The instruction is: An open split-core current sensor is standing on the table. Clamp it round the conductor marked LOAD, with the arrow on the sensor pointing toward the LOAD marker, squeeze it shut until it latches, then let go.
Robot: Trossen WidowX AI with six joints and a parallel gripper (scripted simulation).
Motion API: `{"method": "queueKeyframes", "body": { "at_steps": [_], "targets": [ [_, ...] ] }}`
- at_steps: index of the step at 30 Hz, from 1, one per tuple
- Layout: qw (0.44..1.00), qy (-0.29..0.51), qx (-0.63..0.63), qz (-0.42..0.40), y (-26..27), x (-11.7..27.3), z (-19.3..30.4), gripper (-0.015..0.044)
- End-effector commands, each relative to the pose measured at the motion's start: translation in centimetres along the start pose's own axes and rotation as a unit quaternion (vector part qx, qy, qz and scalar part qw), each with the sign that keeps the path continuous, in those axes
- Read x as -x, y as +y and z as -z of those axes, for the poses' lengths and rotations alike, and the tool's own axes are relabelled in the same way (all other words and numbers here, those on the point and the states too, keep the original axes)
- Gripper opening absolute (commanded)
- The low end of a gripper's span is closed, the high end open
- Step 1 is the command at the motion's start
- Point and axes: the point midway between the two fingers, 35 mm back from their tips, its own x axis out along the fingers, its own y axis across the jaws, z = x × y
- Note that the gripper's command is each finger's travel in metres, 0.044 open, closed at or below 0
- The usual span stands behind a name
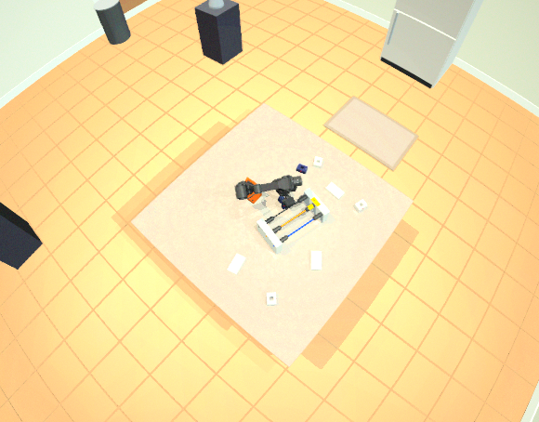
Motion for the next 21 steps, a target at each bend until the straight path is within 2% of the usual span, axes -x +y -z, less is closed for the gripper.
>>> {"method": "queueKeyframes", "body": {
  "at_steps": [1,10,17,18,21],
  "targets": [
    [1.000,0.000,0.000,0.000,0.0,0.0,0.0,0.0260],
    [1.000,0.000,0.000,0.000,0.0,0.0,0.0,0.0200],
    [1.000,-0.001,0.001,0.000,-0.2,2.2,-0.3,0.0016],
    [1.000,-0.001,0.001,0.000,-0.2,2.7,-0.4,0.0000],
    [1.000,-0.001,0.001,-0.001,-0.3,4.1,-0.5,0.0000]
  ]
}}
